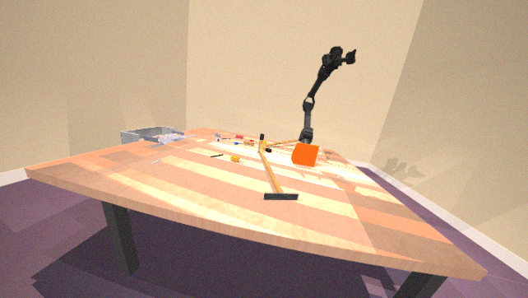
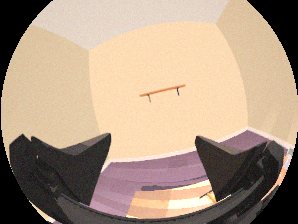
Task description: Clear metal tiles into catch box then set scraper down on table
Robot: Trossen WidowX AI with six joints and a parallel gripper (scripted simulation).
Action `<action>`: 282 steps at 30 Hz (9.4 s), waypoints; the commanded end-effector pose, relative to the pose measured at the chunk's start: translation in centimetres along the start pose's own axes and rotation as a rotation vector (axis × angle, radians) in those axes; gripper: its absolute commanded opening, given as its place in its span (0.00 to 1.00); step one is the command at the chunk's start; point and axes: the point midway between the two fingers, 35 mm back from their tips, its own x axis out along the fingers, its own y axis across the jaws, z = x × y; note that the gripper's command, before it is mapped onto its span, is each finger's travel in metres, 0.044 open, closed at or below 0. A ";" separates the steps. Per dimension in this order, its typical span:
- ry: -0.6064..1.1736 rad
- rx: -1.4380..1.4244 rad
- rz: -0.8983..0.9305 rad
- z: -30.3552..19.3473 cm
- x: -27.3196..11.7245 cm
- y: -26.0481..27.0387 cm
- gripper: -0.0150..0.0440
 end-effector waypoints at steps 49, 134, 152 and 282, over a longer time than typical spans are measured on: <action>0.651 -0.111 -0.512 -15.4 7.3 -17.8 1.00; 0.484 -0.200 -0.780 -7.2 1.2 -39.7 1.00; 0.375 -0.268 -0.969 -3.0 -6.4 -48.3 1.00; 1.831 -0.218 -2.514 -9.5 -82.3 -39.4 1.00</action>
